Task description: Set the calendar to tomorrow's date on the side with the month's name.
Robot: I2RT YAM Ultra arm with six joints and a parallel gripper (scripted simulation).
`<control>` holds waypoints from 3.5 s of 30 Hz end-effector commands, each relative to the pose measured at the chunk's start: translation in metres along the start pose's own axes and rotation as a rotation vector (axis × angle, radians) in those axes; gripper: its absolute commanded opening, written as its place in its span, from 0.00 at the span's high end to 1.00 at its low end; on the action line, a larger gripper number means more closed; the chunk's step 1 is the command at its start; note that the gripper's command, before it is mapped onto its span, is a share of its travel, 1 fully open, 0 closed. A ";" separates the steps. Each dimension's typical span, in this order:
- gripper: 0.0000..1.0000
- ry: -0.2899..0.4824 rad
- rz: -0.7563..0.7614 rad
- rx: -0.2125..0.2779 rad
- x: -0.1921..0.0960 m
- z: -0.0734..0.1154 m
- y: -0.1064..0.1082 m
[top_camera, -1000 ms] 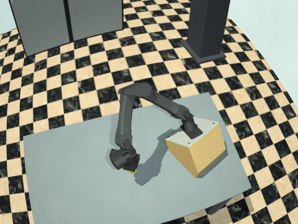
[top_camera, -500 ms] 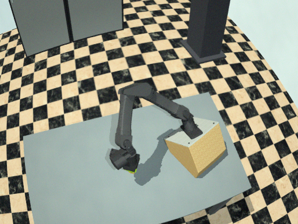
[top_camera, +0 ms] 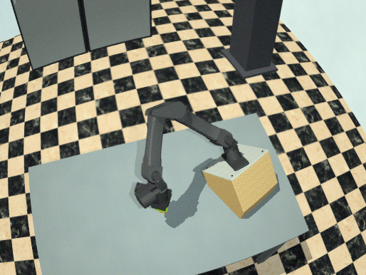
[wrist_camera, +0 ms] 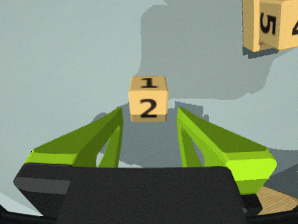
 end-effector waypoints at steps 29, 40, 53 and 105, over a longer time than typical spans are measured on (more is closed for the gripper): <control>0.55 -0.024 -0.003 0.031 0.008 0.012 0.010; 0.55 -0.024 -0.003 0.031 0.009 0.012 0.010; 0.55 -0.024 -0.003 0.031 0.009 0.012 0.010; 0.55 -0.282 -0.029 0.110 -0.013 0.061 0.007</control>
Point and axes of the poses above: the point where the finger pads meet when closed, its own z axis back along the fingers, its own y axis across the jaws, x = y × z, the point moved 8 cm from there along z, back along the fingers, and after that the axes turned 12 degrees about -z, right-handed, at the moved point
